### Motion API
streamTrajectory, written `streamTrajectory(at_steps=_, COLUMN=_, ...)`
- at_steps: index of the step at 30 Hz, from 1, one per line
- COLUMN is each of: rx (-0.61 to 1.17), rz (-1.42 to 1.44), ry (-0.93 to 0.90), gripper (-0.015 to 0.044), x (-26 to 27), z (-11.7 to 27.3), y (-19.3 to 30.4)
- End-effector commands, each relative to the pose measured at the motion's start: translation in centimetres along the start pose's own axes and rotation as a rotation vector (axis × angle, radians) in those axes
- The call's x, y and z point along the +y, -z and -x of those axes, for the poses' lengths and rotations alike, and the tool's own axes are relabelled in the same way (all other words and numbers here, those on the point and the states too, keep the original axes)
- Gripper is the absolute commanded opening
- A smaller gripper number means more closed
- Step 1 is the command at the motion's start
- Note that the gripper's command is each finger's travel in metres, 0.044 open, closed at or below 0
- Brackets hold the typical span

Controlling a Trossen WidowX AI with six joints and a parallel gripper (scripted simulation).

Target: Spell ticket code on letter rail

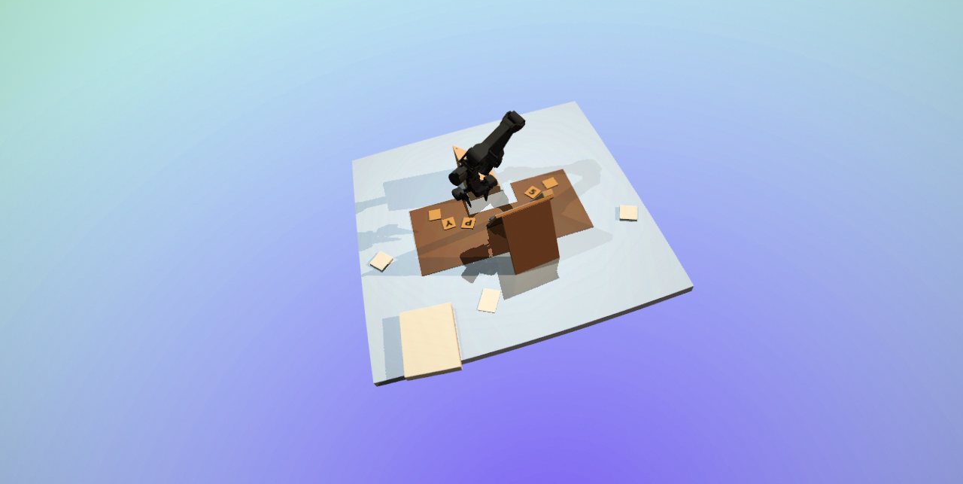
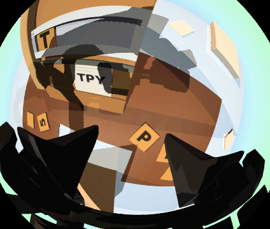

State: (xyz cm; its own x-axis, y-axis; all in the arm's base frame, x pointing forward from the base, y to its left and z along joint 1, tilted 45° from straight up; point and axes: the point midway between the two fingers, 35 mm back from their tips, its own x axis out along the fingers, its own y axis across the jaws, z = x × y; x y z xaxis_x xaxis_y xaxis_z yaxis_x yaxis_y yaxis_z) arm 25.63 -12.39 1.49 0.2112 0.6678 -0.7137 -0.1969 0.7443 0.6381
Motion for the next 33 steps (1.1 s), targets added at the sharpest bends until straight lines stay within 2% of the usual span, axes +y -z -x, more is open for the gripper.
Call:
streamTrajectory(at_steps=1, rx=0.139, rz=-0.388, ry=-0.004, gripper=0.034, x=-3.1, z=-5.3, y=3.6)
streamTrajectory(at_steps=6, rx=0.235, rz=-0.646, ry=0.02, gripper=0.034, x=-4.7, z=-8.8, y=7.2)
streamTrajectory(at_steps=15, rx=0.236, rz=-0.649, ry=0.02, gripper=0.034, x=-4.5, z=-8.9, y=7.0)
streamTrajectory(at_steps=22, rx=0.235, rz=-0.648, ry=0.019, gripper=0.034, x=-4.2, z=-12.0, y=7.6)
streamTrajectory(at_steps=33, rx=0.235, rz=-0.648, ry=0.018, gripper=0.034, x=-4.1, z=-12.7, y=7.7)
